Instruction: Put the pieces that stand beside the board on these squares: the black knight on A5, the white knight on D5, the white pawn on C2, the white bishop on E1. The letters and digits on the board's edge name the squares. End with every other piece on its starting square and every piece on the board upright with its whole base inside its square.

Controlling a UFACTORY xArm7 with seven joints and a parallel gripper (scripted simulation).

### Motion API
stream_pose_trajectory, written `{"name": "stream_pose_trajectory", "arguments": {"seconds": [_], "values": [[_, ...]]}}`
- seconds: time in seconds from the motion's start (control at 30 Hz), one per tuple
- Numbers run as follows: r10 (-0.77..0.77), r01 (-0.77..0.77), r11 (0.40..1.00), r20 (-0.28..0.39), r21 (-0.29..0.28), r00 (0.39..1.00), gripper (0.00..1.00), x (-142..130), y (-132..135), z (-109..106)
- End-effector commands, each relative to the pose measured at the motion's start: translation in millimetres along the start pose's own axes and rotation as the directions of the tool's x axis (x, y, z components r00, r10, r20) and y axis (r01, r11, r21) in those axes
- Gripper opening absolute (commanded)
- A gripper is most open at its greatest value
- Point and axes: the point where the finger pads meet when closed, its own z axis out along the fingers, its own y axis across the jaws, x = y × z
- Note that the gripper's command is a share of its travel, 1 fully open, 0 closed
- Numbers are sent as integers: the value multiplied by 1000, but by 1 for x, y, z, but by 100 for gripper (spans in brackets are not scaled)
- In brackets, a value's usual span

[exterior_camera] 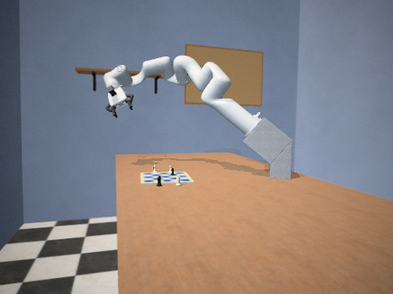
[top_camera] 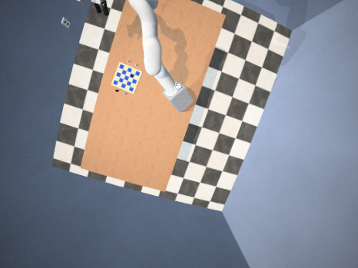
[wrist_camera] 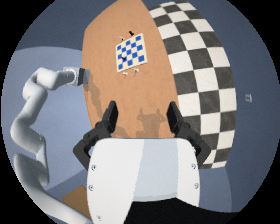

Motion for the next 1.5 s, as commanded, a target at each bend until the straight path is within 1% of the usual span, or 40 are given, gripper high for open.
{"name": "stream_pose_trajectory", "arguments": {"seconds": [0.0, 0.13, 0.17, 0.6, 0.63, 1.17, 1.23, 1.47], "values": [[0, 0, 1000, -4, -1, 1000, 100, -2, 0, -2], [0, 0, 1000, -4, -1, 1000, 100, -2, 0, -2], [-42, 44, 999, -88, 19, 995, 100, -29, -5, 3], [-42, 44, 999, -88, 19, 995, 100, -29, -5, 3], [-83, 89, 996, -172, 29, 982, 100, -54, -11, 10], [-83, 89, 996, -172, 29, 982, 100, -54, -11, 10], [-160, 178, 984, -335, 25, 929, 100, -99, -22, 31], [-160, 178, 984, -335, 25, 929, 100, -99, -22, 31]]}}
